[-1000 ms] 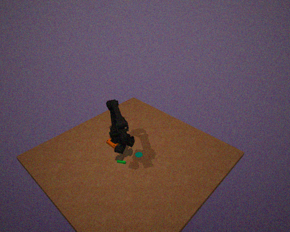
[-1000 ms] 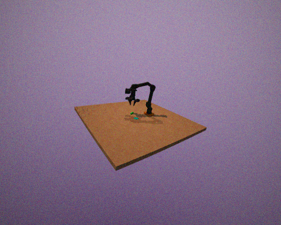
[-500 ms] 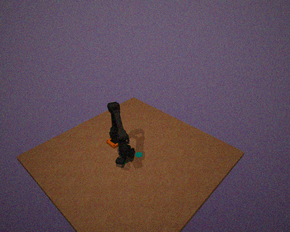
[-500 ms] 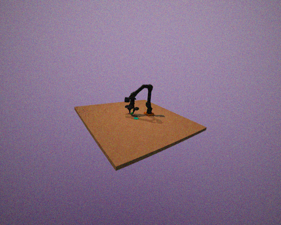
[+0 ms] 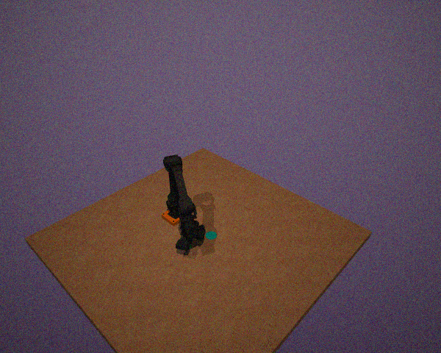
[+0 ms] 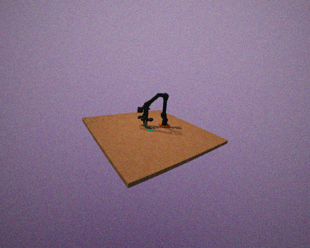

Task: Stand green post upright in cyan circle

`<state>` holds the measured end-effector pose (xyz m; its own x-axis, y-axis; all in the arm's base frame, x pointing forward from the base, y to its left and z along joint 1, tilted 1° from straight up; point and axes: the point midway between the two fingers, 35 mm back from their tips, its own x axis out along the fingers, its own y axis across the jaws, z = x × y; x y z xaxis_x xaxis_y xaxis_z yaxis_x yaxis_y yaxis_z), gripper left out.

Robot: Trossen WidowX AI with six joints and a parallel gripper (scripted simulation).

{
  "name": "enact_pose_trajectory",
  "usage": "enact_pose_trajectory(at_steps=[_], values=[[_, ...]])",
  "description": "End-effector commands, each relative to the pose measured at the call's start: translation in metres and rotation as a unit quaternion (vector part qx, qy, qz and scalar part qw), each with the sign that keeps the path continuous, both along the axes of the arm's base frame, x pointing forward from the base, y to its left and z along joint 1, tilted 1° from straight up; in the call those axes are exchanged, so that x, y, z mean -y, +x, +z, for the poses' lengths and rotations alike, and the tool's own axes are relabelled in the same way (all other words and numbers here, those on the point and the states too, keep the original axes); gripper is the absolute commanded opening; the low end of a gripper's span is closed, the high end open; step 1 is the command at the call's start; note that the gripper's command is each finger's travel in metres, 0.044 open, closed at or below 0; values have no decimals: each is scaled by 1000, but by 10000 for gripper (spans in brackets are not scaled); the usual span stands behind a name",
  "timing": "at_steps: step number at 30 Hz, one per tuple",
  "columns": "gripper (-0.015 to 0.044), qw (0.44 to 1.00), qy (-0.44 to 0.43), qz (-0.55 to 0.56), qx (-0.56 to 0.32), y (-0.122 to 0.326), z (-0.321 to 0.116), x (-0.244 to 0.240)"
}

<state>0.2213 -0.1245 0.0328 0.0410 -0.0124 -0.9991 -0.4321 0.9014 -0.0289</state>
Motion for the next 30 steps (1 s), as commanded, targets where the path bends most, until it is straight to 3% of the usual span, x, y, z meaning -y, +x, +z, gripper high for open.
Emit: enact_pose_trajectory(at_steps=[1, 30], values=[[22, 1000, -4, 3, 2, 3, 11, 2], [22, 1000, -4, 3, 2, -2, 102, 0]])
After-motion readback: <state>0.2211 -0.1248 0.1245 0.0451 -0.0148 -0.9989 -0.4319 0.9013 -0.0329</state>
